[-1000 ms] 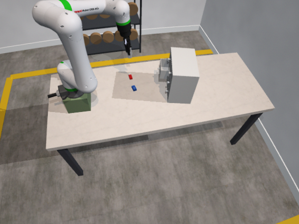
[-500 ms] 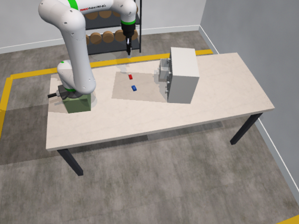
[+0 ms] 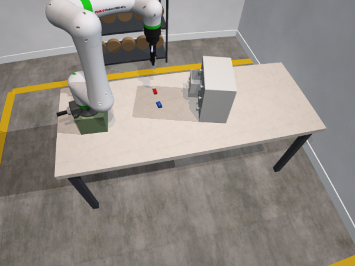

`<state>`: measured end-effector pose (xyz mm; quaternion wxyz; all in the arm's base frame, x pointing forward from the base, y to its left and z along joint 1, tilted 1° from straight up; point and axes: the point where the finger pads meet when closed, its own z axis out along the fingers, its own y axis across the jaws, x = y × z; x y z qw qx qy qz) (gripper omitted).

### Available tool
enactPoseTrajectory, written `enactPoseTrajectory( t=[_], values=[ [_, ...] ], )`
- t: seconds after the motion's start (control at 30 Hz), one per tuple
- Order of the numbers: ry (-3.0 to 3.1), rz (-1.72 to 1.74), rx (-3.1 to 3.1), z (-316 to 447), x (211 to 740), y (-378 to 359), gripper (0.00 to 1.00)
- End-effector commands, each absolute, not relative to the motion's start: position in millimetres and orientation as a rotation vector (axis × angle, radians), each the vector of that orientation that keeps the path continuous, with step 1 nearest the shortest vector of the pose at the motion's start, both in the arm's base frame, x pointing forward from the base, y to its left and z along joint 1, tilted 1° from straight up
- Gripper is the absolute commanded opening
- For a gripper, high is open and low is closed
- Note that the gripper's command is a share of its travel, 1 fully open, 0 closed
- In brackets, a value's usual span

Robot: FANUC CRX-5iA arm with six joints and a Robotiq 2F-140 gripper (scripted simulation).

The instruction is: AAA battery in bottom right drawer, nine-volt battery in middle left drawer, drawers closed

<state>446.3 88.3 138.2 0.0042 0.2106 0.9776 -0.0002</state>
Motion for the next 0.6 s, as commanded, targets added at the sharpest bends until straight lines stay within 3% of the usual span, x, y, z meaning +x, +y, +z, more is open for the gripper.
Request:
enactPoseTrajectory(
  t=[0.0, 0.13, 0.57],
  values=[
    [3.062, 0.000, 0.664, 138, 447, 88, 0.20],
    [3.043, 0.000, 0.744, 129, 448, 83, 0.20],
    [2.557, 0.006, 1.812, 9, 451, 9, 0.20]
  ],
)
